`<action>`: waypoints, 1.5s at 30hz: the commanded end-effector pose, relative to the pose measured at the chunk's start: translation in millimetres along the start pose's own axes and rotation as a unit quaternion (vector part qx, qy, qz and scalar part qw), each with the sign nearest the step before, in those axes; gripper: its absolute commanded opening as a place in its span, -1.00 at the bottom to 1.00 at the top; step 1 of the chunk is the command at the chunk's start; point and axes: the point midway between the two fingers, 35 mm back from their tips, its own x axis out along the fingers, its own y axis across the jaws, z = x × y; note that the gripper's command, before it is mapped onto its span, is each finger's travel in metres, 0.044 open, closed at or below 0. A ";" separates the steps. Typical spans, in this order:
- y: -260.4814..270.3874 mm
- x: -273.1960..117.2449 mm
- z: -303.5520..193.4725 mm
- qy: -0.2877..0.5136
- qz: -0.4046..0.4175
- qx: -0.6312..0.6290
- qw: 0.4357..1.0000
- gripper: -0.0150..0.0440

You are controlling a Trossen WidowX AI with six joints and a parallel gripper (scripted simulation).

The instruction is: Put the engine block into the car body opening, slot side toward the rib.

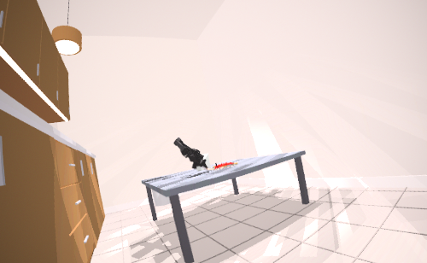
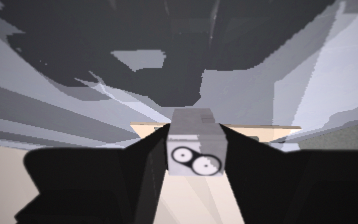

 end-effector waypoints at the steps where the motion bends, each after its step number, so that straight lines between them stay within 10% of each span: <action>1: -1.3 8.2 3.5 0.003 -0.003 -0.002 1.000 -0.49; 11: -0.9 14.2 10.5 0.003 -0.004 -0.002 1.000 -0.49; 28: -0.8 12.7 9.4 0.004 -0.001 -0.001 1.000 1.00; 45: 0.0 -32.1 11.9 0.002 -0.003 -0.002 1.000 1.00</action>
